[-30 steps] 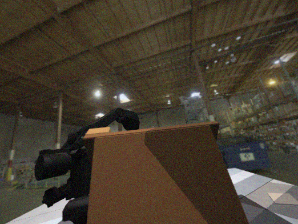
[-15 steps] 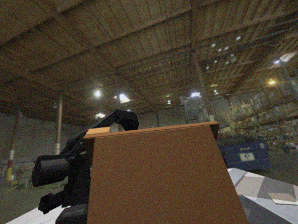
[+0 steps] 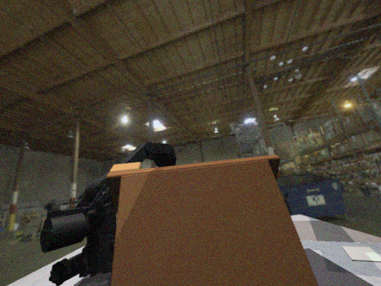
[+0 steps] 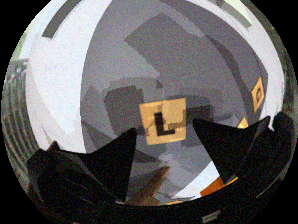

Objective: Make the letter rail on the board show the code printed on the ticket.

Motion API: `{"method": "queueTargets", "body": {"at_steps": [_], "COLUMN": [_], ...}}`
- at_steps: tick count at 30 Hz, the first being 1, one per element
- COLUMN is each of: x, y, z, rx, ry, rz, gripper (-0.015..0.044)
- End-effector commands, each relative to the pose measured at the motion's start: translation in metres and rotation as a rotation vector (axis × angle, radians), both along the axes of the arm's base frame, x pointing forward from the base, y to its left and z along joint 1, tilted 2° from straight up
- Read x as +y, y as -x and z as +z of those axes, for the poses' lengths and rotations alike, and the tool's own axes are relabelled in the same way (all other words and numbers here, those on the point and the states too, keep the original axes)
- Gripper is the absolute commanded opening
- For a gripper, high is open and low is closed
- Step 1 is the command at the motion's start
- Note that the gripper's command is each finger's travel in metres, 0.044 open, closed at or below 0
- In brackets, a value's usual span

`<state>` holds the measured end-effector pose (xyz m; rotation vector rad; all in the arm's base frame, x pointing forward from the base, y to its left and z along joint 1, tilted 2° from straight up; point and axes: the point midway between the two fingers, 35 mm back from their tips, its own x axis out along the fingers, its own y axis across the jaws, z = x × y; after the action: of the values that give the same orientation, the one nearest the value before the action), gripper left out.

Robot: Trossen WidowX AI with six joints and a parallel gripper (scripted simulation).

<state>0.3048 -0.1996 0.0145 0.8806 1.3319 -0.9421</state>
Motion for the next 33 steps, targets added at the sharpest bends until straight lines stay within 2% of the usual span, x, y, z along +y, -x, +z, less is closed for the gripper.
{"method": "queueTargets", "body": {"at_steps": [1, 15, 16, 28, 33], "x": [0.0002, 0.0000, 0.0000, 0.0001, 0.0010], "y": [0.0018, 0.0019, 0.0019, 0.0015, 0.0018], "z": [-0.0076, -0.0133, -0.0133, -0.0133, -0.0092], "rx": [0.006, 0.006, 0.006, 0.006, 0.006], "ry": [0.000, 0.000, 0.000, 0.000, 0.000], "rz": [0.001, 0.001, 0.001, 0.001, 0.001], "gripper": [0.0340, 0.0340, 0.0314, 0.0234, 0.0103]}}
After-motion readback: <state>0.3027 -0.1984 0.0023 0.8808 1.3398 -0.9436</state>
